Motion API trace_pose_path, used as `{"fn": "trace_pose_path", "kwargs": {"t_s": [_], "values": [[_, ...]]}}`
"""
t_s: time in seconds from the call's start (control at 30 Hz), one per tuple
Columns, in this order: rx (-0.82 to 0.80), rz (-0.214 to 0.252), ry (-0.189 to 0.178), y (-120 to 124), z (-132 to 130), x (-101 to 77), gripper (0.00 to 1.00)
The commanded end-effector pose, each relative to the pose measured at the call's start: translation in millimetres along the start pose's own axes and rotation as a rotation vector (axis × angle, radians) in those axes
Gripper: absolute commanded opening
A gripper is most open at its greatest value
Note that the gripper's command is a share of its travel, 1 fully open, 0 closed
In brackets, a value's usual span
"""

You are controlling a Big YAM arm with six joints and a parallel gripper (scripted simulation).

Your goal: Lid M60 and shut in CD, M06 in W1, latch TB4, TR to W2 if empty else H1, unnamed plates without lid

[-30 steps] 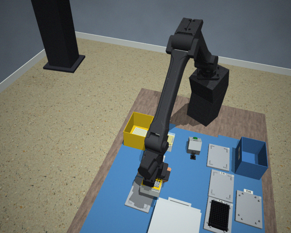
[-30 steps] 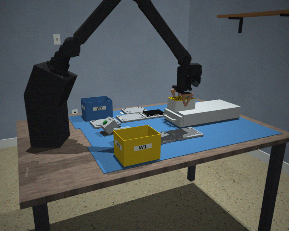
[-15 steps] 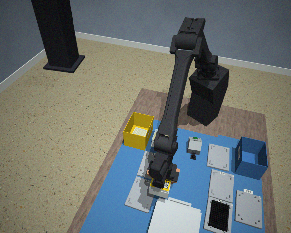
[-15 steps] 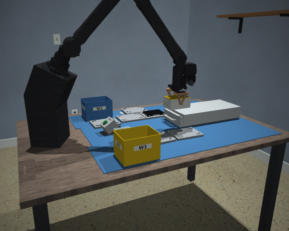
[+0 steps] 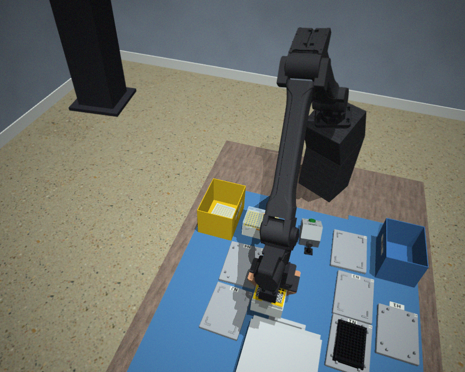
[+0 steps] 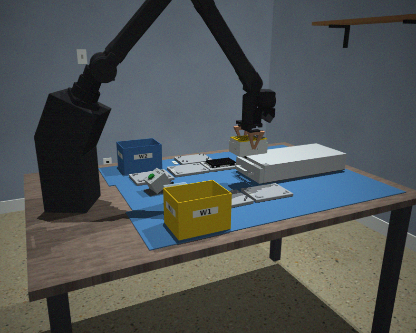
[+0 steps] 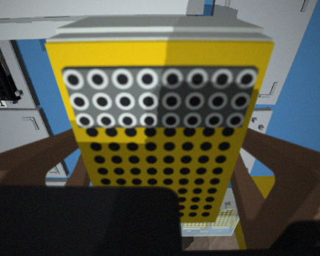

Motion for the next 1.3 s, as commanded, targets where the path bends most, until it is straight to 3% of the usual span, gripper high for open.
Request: {"fn": "trace_pose_path", "kwargs": {"t_s": [0.0, 0.5, 0.87, 1.27], "values": [[0.021, -0.058, -0.003, -12, 10, -23.4, 0.0], [0.019, -0.044, -0.005, 2, 45, -15.6, 0.0], [0.012, -0.012, -0.003, 19, 77, 1.2, 0.0], [0.011, -0.012, -0.004, 27, 103, 1.1, 0.0]]}}
Point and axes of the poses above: the point where the finger pads meet when closed, its own x axis out along the fingers, its own z axis across the jaws, y = z × x, the point moved 2 cm from there along -x, back along the fingers, and after that the axes turned 6 degrees about x, right-handed, at the moved point
